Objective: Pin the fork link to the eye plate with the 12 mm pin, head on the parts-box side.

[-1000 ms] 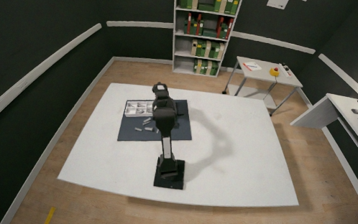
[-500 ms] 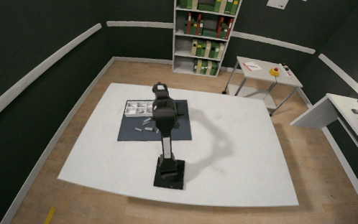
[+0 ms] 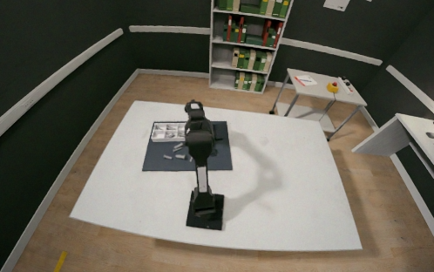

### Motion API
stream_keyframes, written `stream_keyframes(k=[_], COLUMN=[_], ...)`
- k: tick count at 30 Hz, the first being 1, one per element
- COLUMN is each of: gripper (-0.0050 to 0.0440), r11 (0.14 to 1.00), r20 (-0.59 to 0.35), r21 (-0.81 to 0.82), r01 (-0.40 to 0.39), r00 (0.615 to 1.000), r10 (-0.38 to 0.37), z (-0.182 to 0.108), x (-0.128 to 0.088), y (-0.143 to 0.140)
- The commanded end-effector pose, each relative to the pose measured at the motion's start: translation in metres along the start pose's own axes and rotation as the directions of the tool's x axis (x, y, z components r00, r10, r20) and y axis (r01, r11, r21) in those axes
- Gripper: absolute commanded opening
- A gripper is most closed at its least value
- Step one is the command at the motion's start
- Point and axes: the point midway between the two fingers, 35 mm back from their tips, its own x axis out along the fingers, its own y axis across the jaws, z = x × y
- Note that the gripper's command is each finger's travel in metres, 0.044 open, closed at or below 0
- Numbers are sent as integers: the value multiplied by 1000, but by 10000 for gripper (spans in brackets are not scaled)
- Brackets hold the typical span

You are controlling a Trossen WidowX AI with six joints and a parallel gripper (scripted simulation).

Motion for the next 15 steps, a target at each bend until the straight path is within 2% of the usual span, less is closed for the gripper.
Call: stream_keyframes(k=[1, 15], gripper=[-50, -50], r11=[1000, 1000], r20=[5, -3], r21=[6, 4], r01=[-22, -23], r00=[1000, 1000], r10=[22, 23], z=[4, 6], x=[-8, -8], y=[1, 1])
